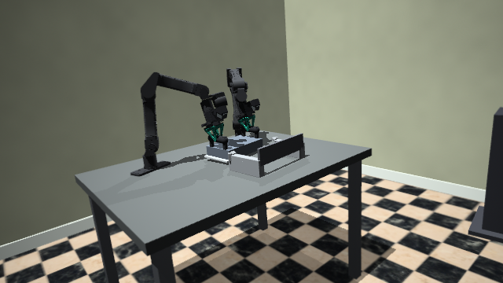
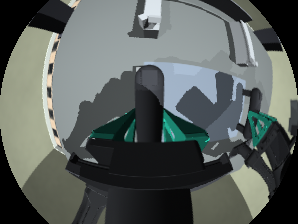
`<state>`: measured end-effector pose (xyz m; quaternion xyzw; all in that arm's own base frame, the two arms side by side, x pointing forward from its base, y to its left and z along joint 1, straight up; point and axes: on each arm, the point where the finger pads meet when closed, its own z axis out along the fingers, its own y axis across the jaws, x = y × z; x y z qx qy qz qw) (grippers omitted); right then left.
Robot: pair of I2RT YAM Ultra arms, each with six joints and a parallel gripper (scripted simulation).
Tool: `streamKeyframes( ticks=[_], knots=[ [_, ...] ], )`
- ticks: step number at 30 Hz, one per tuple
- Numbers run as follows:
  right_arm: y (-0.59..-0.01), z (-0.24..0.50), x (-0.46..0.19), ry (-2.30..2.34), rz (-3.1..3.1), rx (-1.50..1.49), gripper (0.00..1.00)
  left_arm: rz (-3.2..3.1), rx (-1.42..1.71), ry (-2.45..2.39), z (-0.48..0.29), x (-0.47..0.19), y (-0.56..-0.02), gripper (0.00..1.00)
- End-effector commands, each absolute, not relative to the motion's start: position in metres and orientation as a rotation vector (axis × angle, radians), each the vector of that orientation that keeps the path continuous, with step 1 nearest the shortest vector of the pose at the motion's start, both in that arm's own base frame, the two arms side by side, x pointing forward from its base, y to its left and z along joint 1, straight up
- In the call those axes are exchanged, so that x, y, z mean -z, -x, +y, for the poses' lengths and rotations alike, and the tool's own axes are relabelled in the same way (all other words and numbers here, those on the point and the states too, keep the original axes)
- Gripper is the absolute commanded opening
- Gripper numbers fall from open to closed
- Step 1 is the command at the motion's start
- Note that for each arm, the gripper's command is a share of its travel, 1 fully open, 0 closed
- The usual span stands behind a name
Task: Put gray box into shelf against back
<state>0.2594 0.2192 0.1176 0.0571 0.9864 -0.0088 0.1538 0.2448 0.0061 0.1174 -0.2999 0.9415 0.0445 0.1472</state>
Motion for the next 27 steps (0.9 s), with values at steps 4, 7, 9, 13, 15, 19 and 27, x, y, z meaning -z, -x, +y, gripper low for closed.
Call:
streamKeyframes(
  ticks=[4,7,9,13,15,19,27],
  knots=[
    [-0.282,0.222,-0.156,-0.199,2.713,-0.056,0.15,2.572,-0.108,0.843,0.014,-0.152,-0.266,0.15],
    [-0.282,0.222,-0.156,-0.199,2.713,-0.056,0.15,2.572,-0.108,0.843,0.014,-0.152,-0.266,0.15],
    [-0.282,0.222,-0.156,-0.199,2.713,-0.056,0.15,2.572,-0.108,0.843,0.014,-0.152,-0.266,0.15],
    [-0.282,0.222,-0.156,-0.199,2.713,-0.056,0.15,2.572,-0.108,0.843,0.014,-0.152,-0.266,0.15],
    [-0.282,0.222,-0.156,-0.199,2.713,-0.056,0.15,2.572,-0.108,0.843,0.014,-0.152,-0.266,0.15],
    [-0.282,0.222,-0.156,-0.199,2.713,-0.056,0.15,2.572,-0.108,0.843,0.014,-0.152,-0.266,0.15],
    [-0.268,0.227,-0.139,-0.169,2.774,-0.048,0.15,2.646,-0.094,0.834,0.004,-0.134,-0.260,0.15]
  ],
)
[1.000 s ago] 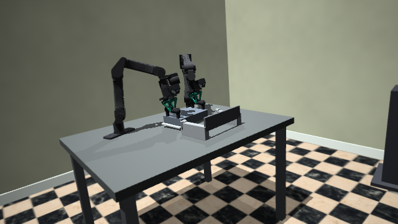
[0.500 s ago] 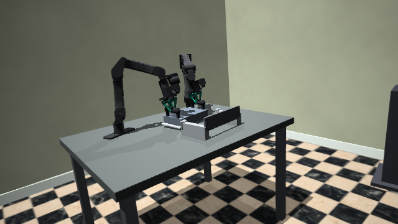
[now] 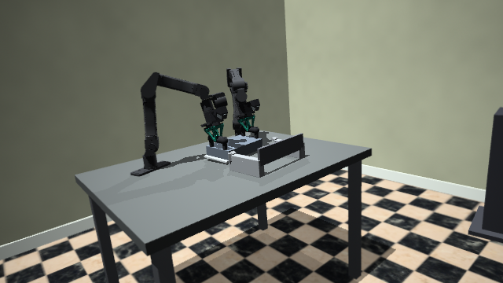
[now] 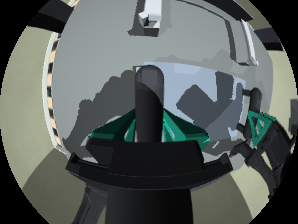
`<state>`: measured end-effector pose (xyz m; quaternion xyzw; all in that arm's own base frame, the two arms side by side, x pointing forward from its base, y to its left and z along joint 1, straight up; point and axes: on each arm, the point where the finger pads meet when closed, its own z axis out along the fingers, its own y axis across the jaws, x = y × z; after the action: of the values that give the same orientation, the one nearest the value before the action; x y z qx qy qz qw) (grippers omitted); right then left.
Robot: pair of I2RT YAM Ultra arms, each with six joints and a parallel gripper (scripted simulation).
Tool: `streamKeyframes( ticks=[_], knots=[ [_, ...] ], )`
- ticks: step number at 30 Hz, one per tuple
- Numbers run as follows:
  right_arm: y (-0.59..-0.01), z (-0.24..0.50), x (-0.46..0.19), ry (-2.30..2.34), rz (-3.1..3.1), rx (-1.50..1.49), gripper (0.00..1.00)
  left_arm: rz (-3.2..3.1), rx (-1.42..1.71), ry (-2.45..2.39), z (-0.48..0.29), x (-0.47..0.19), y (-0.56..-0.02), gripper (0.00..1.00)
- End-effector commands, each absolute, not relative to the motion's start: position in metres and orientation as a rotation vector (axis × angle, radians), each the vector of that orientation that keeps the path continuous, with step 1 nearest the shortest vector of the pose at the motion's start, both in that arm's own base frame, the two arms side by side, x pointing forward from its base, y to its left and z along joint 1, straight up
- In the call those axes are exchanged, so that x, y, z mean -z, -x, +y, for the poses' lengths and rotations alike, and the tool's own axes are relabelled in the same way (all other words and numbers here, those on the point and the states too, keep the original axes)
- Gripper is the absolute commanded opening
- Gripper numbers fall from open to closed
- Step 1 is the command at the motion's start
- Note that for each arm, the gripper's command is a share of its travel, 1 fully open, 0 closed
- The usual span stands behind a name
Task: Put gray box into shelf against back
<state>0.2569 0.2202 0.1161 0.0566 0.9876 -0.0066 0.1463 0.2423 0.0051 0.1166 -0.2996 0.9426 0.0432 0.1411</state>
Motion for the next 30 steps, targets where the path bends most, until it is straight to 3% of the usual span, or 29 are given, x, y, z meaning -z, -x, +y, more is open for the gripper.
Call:
streamKeyframes(
  ticks=[1,30],
  knots=[
    [-0.269,0.228,-0.139,-0.169,2.770,-0.054,0.15,2.646,-0.094,0.834,0.004,-0.134,-0.260,0.15],
    [-0.275,0.220,-0.175,-0.168,2.710,-0.022,0.15,2.597,-0.143,0.822,0.014,-0.169,-0.257,0.15]
  ],
)
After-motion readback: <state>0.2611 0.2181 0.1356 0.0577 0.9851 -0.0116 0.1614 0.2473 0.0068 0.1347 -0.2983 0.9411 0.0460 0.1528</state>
